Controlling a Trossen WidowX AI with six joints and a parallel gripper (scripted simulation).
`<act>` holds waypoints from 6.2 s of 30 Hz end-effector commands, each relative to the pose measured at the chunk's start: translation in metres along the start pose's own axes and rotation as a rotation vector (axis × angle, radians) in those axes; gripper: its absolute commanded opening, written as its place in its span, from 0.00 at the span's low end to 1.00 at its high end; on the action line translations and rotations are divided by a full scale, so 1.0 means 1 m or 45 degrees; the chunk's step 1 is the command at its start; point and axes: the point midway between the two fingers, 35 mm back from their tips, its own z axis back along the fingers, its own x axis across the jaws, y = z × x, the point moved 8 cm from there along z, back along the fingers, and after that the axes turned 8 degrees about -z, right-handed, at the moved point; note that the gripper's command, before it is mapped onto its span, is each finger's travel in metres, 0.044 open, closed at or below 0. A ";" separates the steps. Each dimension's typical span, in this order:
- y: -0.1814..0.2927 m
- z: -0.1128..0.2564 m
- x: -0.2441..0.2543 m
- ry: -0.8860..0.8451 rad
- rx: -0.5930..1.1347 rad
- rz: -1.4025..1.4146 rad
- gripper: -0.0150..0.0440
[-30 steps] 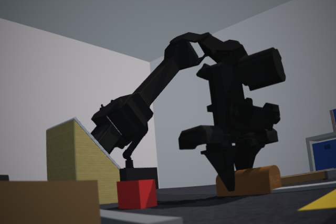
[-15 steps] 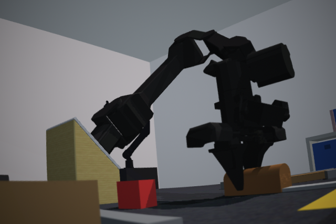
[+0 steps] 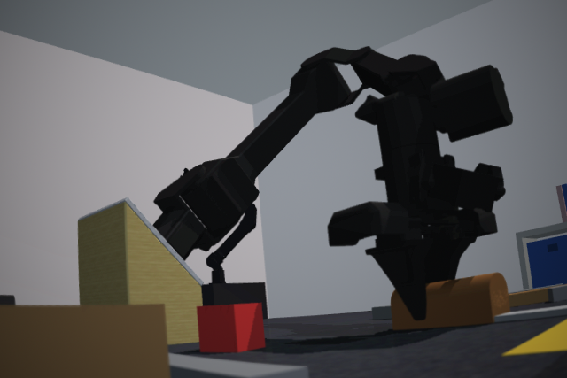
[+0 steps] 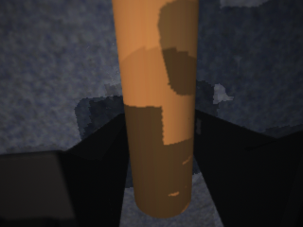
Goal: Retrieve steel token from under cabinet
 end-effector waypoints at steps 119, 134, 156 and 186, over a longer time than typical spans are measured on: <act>-0.120 0.001 0.017 -0.003 -0.008 0.011 0.25; -0.123 0.000 -0.001 -0.002 -0.008 0.011 0.25; -0.126 0.000 -0.021 -0.001 -0.008 0.011 0.25; -0.115 0.000 -0.023 0.000 -0.008 0.010 0.25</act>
